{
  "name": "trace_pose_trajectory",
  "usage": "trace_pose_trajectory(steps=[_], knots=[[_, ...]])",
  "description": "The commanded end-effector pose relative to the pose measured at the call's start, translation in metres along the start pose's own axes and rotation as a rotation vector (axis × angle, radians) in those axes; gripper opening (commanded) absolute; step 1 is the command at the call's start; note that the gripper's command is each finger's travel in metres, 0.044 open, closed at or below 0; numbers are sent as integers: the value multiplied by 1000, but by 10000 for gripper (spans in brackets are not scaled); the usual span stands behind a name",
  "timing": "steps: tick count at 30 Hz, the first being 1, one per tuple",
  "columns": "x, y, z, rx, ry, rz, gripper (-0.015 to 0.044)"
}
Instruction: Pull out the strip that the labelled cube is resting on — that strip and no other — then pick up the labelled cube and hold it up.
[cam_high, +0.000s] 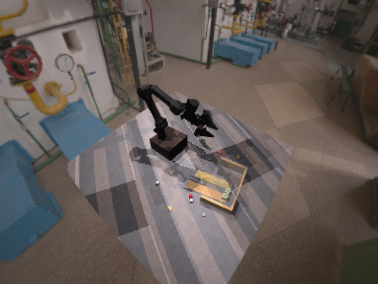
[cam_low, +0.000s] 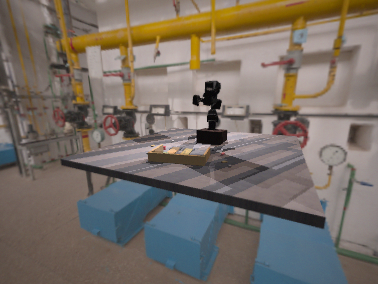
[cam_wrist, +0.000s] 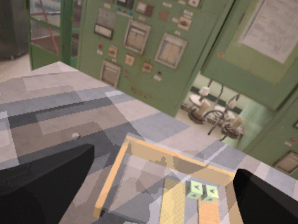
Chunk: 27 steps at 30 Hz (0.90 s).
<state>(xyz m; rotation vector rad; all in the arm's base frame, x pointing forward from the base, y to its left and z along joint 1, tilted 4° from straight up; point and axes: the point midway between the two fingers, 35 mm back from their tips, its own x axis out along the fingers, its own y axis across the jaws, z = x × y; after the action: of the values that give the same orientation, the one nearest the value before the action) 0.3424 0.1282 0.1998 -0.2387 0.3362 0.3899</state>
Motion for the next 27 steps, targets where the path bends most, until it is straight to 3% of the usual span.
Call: trace_pose_trajectory(steps=[1,5,21,27], knots=[[-12,-36,-64,165,175,-97,400],[-27,-57,-112,299,299,-179,400],[-28,-58,-114,306,304,-183,400],[-6,-82,-121,247,498,-178,242]])
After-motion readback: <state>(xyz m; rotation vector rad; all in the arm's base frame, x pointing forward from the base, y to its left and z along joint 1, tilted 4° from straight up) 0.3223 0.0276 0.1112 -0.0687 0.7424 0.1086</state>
